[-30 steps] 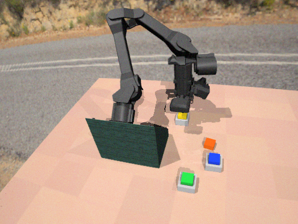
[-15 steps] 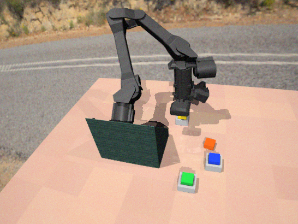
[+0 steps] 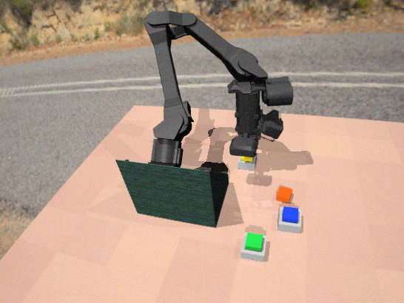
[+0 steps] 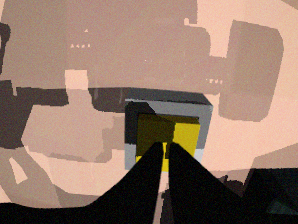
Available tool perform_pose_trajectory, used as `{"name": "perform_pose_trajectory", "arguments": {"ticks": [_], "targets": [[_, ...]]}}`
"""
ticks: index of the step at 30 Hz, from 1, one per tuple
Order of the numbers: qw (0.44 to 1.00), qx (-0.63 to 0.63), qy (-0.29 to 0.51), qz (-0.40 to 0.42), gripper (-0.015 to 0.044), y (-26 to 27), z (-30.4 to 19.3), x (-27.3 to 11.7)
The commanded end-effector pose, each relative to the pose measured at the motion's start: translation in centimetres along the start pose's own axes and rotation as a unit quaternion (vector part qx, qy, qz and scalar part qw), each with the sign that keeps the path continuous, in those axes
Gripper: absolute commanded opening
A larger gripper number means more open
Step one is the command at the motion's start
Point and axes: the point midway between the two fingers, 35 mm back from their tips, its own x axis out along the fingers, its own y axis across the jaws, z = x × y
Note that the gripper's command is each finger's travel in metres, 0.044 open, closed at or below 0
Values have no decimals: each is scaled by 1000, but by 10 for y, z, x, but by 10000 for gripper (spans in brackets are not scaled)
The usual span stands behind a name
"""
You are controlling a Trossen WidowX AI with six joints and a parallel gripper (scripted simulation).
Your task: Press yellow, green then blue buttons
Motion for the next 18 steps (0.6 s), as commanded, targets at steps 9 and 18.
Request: {"name": "perform_pose_trajectory", "arguments": {"ticks": [9,18], "targets": [[1000,1,-1,-3,20,-1,1,-38],[1000,1,-1,-3,20,-1,0,-92]]}}
